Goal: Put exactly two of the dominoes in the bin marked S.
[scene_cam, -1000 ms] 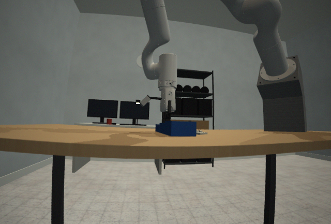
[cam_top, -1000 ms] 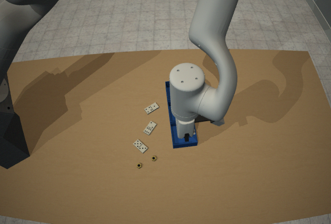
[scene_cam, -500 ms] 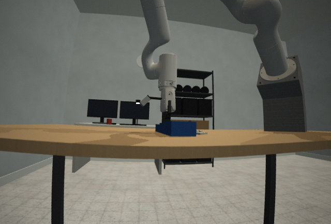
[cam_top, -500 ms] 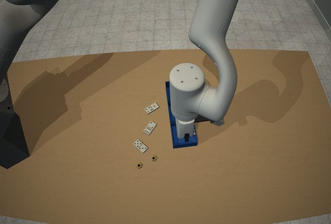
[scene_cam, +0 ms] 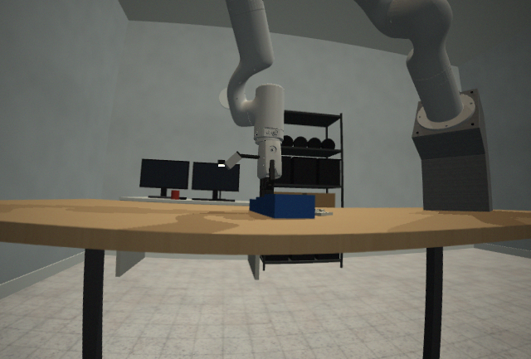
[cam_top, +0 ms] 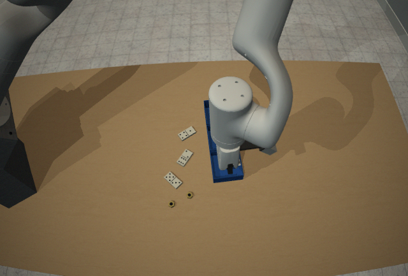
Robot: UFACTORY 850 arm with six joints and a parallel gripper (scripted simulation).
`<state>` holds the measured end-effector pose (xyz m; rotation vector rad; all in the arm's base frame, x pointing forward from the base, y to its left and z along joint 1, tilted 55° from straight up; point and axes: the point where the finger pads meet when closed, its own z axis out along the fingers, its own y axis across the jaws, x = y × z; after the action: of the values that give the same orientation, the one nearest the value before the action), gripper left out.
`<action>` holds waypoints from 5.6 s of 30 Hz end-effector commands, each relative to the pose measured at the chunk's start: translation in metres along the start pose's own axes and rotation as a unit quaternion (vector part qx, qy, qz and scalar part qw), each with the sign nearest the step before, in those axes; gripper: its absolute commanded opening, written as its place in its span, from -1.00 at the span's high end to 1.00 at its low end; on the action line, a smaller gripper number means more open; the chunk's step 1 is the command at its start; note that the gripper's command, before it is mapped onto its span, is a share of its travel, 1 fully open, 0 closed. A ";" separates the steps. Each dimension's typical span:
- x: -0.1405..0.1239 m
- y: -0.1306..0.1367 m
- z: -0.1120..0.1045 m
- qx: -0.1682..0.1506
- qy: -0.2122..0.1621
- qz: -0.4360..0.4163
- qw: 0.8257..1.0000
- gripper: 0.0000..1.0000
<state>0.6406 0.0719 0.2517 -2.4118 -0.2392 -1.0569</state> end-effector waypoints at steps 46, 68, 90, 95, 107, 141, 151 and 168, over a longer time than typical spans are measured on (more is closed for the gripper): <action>-0.003 -0.050 -0.057 0.000 0.000 0.000 1.000 0.85; -0.005 -0.084 -0.030 0.000 0.000 0.000 1.000 0.85; -0.005 -0.084 0.003 0.000 0.000 0.000 1.000 0.85; -0.005 -0.084 0.003 0.000 0.000 0.000 1.000 0.85; -0.005 -0.084 0.003 0.000 0.001 0.000 1.000 0.85; -0.005 -0.084 -0.009 0.000 0.000 0.000 1.000 0.85; -0.005 -0.084 -0.021 0.000 0.000 0.000 1.000 0.85; -0.005 -0.084 -0.057 0.000 0.001 0.000 1.000 0.85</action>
<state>0.5738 0.1177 0.3092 -2.4116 -0.2394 -1.0591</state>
